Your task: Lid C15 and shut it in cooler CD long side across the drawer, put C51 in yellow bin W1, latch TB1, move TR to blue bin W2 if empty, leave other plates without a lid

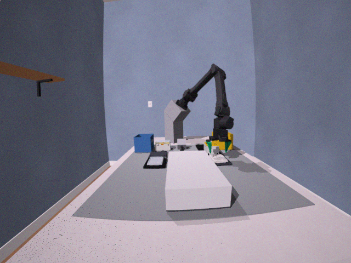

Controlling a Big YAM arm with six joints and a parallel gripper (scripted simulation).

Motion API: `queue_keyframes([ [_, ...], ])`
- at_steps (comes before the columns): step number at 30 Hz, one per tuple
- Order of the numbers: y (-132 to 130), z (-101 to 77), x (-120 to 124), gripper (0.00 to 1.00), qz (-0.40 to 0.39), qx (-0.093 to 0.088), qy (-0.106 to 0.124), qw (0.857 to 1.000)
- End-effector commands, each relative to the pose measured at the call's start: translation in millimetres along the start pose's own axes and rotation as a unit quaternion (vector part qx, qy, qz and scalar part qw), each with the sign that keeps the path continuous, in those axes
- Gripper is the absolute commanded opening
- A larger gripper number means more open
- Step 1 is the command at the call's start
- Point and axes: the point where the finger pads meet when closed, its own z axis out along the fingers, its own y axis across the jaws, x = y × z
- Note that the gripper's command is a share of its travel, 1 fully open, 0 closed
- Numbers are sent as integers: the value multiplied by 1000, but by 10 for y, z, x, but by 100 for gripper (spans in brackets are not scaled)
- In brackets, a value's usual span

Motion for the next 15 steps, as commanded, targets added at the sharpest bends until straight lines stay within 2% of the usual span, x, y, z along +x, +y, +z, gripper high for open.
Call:
queue_keyframes([
  [1,134,76,-135,100,-8,-8,-13,1000],
  [11,133,213,-130,100,-8,-8,-12,1000],
  [15,135,213,-129,100,-10,-8,-12,1000],
])
